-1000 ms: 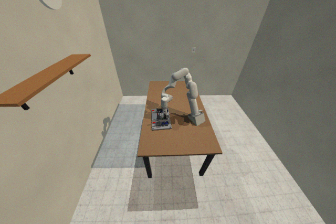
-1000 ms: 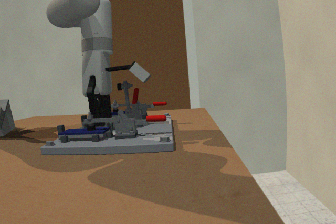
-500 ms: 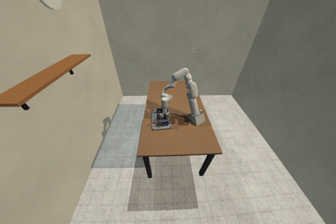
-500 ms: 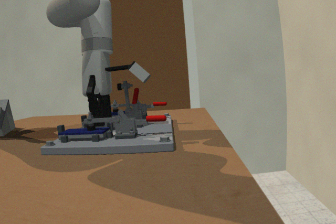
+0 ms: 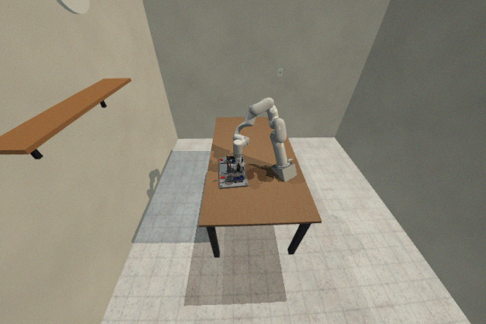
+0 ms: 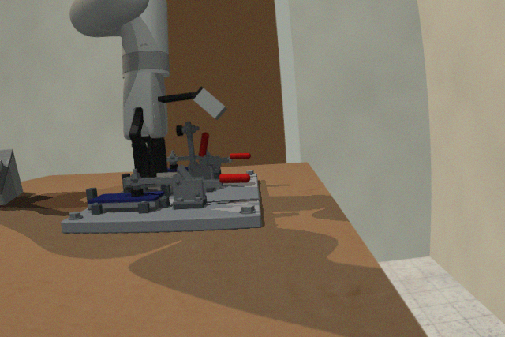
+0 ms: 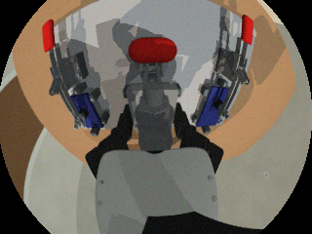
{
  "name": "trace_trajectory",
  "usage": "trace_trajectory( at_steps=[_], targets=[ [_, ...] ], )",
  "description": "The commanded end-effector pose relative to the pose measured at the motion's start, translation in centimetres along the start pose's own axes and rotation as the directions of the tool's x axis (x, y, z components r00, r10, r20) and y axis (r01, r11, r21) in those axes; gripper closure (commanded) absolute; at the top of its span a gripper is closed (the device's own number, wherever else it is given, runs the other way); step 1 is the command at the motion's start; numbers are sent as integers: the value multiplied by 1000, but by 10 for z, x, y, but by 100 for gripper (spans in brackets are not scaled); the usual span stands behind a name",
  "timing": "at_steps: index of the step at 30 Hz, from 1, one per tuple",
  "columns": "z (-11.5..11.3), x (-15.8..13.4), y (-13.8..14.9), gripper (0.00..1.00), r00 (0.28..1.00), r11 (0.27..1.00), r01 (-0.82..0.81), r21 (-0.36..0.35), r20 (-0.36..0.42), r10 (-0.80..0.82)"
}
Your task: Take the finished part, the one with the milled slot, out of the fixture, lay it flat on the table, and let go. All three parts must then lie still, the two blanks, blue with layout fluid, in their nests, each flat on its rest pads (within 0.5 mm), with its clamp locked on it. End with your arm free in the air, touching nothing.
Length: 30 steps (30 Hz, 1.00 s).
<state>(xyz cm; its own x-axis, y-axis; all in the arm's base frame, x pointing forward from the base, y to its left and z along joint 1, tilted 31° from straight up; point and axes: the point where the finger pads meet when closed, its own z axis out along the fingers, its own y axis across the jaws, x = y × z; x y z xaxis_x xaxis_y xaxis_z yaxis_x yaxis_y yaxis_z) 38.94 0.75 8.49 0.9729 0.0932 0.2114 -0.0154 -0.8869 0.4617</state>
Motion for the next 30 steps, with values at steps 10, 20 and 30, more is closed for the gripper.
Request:
trace_trajectory(
  at_steps=[10, 20, 30],
  targets=[
    [-13, 1, 0, 100, 1000, 1000, -1, 1, -3, 1],
    [-21, 1, 0, 100, 1000, 1000, -1, 1, -3, 1],
    [-28, 1, 0, 100, 1000, 1000, -1, 1, -3, 1]
  ],
)
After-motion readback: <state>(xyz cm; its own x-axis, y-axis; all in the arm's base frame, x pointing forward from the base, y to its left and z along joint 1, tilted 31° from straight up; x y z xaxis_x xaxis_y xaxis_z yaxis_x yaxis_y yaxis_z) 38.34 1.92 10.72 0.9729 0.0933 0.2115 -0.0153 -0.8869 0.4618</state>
